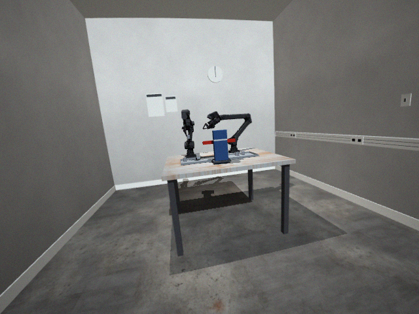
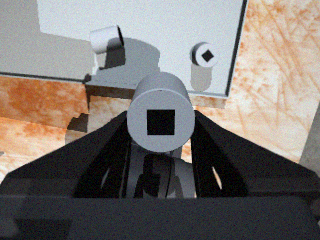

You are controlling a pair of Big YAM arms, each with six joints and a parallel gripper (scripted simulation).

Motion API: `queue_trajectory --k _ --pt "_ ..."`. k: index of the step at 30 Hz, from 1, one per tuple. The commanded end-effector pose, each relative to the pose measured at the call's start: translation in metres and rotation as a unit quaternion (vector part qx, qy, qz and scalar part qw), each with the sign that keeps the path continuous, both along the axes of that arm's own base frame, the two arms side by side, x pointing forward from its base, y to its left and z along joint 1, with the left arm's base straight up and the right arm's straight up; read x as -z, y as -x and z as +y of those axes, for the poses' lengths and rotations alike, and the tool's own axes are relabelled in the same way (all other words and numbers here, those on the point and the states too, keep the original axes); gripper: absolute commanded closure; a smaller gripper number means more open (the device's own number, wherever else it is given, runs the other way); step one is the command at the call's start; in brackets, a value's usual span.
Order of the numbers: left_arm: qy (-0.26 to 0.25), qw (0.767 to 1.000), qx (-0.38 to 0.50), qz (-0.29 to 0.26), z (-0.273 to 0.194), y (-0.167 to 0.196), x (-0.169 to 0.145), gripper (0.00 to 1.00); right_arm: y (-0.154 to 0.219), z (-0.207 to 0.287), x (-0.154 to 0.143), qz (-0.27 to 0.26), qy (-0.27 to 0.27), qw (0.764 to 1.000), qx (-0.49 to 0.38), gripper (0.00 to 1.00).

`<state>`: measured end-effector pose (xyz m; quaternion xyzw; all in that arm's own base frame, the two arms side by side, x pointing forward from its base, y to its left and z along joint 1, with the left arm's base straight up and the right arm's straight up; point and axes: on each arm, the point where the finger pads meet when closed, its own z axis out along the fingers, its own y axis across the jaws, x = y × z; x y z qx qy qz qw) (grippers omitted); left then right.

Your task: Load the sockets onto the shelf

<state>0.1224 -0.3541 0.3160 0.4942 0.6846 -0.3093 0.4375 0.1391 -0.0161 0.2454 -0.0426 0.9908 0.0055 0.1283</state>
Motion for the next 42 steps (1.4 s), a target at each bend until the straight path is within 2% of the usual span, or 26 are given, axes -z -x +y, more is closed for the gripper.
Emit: queue_trajectory --k 1,4,8,13,20,22,24,33,37,42 --pt "0.024 1.0 -0.01 -0.001 0.0 -0.004 -0.028 0.0 -0.002 0.001 -0.05 -0.031 0.005 0.999 0.009 0.74" --pt "0.029 0.999 -0.028 -0.001 0.008 -0.015 -0.044 0.0 -0.005 0.005 -0.058 -0.05 0.002 0.998 0.023 0.74" --pt "0.026 0.998 -0.048 -0.004 0.019 -0.028 -0.054 0.0 -0.01 0.011 -0.057 -0.045 -0.007 0.998 0.042 0.74" --pt "0.024 0.99 -0.14 -0.007 0.075 -0.072 -0.097 0.0 -0.029 0.039 -0.053 -0.044 -0.021 0.997 0.056 0.74" --pt "0.023 0.975 -0.223 -0.009 0.132 -0.096 -0.134 0.0 -0.073 0.108 -0.045 -0.037 -0.024 0.998 0.041 0.74" --pt "0.021 0.971 -0.238 -0.008 0.142 -0.099 -0.139 0.0 -0.087 0.132 -0.041 -0.035 -0.023 0.999 0.034 0.74" --pt "0.021 0.971 -0.238 -0.008 0.142 -0.099 -0.139 0.0 -0.087 0.132 -0.041 -0.035 -0.023 0.999 0.034 0.74" --pt "0.024 0.965 -0.259 -0.01 0.159 -0.1 -0.149 0.0 -0.139 0.225 -0.023 -0.02 -0.02 1.0 0.009 0.74" --pt "0.024 0.965 -0.26 -0.011 0.159 -0.1 -0.149 0.0 -0.153 0.249 -0.018 -0.016 -0.02 1.0 0.003 0.74" --pt "0.023 0.965 -0.26 -0.01 0.159 -0.1 -0.149 0.0 -0.158 0.254 -0.019 -0.017 -0.023 1.0 0.003 0.74"
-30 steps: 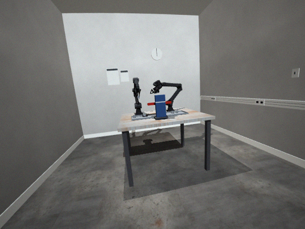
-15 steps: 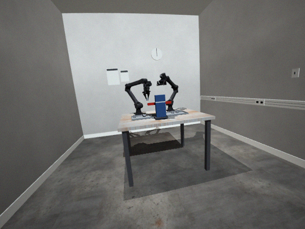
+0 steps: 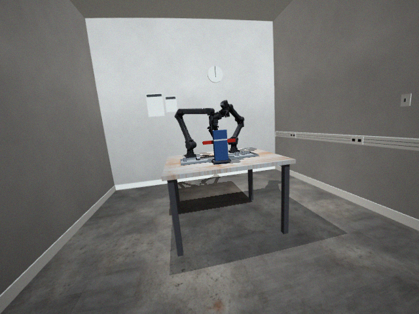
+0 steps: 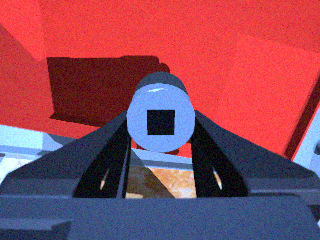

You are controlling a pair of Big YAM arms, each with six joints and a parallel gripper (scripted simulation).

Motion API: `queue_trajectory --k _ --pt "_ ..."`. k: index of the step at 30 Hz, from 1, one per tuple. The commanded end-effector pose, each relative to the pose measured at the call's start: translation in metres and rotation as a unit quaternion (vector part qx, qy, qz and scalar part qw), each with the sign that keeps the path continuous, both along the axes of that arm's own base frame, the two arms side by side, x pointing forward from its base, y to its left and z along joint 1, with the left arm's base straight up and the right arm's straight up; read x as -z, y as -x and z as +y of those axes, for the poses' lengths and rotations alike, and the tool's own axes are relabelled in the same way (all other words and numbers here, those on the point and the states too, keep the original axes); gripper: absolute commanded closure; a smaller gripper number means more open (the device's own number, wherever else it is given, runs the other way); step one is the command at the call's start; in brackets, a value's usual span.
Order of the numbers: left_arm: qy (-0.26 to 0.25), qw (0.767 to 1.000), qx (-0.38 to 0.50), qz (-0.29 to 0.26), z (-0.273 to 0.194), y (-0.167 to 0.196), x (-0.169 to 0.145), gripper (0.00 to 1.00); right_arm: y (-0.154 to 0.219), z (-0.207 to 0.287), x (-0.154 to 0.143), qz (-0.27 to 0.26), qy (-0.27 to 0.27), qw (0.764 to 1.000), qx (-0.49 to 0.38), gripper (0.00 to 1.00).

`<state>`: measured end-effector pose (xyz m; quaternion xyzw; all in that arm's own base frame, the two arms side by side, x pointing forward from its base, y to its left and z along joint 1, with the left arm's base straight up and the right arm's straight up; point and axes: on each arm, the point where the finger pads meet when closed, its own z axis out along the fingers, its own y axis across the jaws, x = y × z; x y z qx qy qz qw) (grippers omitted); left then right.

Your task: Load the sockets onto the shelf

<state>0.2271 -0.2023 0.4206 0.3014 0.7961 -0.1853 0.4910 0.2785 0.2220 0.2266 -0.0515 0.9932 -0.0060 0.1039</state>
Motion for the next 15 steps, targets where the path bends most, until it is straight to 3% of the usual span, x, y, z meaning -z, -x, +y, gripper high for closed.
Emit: queue_trajectory --k 1,8,15 --pt "0.026 0.999 -0.002 -0.028 0.007 0.004 -0.044 0.0 -0.019 0.019 -0.036 -0.04 -0.036 0.998 0.009 0.74" --pt "0.026 0.999 -0.002 -0.028 0.007 0.004 -0.044 0.0 -0.01 0.01 -0.022 -0.037 -0.033 0.999 0.009 0.74" --pt "0.026 0.999 -0.002 -0.028 0.007 0.004 -0.044 0.0 -0.003 0.008 0.016 -0.022 -0.017 1.0 0.007 0.74"
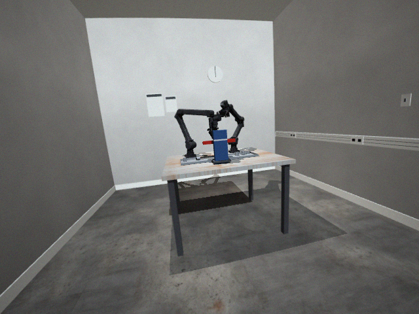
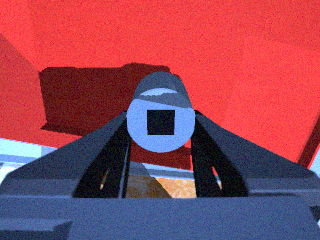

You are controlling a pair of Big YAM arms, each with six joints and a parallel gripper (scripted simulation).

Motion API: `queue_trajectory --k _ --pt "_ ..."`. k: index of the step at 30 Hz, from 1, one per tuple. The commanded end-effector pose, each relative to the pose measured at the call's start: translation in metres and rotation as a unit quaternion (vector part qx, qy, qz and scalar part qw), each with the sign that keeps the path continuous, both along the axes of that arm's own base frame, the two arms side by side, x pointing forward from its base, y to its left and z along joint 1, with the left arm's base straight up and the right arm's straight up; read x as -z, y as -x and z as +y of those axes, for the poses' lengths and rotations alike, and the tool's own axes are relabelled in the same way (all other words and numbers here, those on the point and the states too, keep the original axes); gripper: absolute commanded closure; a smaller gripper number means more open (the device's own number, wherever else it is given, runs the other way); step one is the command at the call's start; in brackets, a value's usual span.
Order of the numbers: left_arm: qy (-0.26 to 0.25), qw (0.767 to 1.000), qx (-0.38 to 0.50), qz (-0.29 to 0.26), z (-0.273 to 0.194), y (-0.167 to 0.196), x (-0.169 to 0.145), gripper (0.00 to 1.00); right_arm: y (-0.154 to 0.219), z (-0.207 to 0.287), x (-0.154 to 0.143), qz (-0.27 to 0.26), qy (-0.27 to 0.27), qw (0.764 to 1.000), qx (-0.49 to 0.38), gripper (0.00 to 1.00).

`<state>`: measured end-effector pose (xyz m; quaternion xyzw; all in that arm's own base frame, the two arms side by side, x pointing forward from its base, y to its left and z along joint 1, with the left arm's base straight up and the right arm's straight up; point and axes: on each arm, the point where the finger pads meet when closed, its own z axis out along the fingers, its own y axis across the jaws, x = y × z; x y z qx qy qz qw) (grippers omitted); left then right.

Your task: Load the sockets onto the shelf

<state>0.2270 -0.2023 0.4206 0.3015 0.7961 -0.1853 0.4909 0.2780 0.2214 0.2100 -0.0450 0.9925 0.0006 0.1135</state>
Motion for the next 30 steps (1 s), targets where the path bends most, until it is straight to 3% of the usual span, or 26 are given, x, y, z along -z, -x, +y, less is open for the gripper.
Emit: queue_trajectory --k 1,4,9,11,13,30 --pt "0.026 0.999 -0.002 -0.029 0.007 0.004 -0.044 0.0 -0.004 0.008 0.0 -0.013 -0.009 1.0 0.001 0.74" --pt "0.026 0.999 -0.002 -0.029 0.007 0.004 -0.044 0.0 -0.016 0.02 -0.015 -0.021 -0.017 1.0 0.001 0.74" --pt "0.026 0.999 -0.002 -0.029 0.007 0.004 -0.044 0.0 -0.006 0.009 0.013 -0.013 -0.009 1.0 0.002 0.74" --pt "0.026 0.999 -0.002 -0.029 0.007 0.004 -0.044 0.0 -0.006 0.01 0.004 -0.021 -0.016 1.0 0.002 0.74" --pt "0.026 0.999 -0.002 -0.029 0.007 0.004 -0.044 0.0 -0.008 0.011 -0.003 -0.025 -0.021 0.999 0.002 0.52" --pt "0.026 0.999 -0.002 -0.029 0.007 0.004 -0.044 0.0 -0.01 0.015 -0.041 -0.048 -0.042 0.998 0.002 0.52"
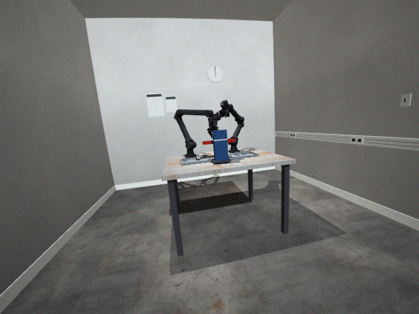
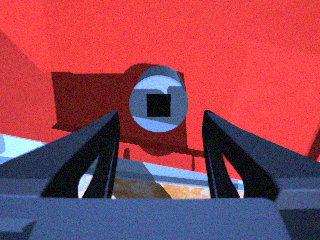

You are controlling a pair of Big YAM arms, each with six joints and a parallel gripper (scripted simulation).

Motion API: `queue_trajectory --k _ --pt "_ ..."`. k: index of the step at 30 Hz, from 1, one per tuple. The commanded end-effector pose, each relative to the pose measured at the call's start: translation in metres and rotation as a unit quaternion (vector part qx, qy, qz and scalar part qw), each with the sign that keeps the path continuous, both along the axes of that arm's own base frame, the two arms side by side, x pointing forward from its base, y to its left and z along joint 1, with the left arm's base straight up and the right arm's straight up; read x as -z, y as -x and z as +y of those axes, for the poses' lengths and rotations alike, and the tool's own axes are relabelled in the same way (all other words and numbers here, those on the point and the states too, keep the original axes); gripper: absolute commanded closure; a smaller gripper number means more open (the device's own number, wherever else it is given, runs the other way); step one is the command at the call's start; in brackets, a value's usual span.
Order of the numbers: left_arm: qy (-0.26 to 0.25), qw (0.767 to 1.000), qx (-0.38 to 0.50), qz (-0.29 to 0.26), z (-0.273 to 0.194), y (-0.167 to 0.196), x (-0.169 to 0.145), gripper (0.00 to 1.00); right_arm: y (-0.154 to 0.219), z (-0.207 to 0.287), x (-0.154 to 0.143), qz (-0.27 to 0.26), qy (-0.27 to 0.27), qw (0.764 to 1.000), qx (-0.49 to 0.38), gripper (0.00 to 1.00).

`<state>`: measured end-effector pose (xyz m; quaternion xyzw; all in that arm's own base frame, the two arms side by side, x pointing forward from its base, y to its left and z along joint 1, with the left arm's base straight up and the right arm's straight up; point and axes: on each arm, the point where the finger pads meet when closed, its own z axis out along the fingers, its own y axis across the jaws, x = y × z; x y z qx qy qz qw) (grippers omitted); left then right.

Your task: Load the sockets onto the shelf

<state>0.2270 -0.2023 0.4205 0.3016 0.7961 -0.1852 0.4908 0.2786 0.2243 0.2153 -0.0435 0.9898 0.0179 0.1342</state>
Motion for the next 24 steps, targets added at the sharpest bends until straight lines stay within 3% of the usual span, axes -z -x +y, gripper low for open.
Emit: queue_trajectory --k 1,8,10,14,24 --pt "0.026 0.999 -0.002 -0.029 0.007 0.004 -0.044 0.0 -0.009 0.012 -0.038 -0.027 -0.024 0.999 0.002 0.52" --pt "0.026 0.999 -0.002 -0.029 0.007 0.004 -0.044 0.0 -0.005 0.011 -0.048 -0.028 -0.025 0.999 0.002 0.52" --pt "0.026 0.999 -0.002 -0.029 0.007 0.004 -0.044 0.0 -0.004 0.017 -0.047 -0.022 -0.02 1.0 0.001 0.35" --pt "0.026 0.999 -0.002 -0.029 0.007 0.004 -0.044 0.0 0.006 0.013 -0.081 -0.029 -0.027 0.999 0.001 0.35" --pt "0.026 0.999 -0.002 -0.029 0.007 0.004 -0.044 0.0 0.006 0.004 -0.058 0.004 0.006 1.0 0.006 0.35"
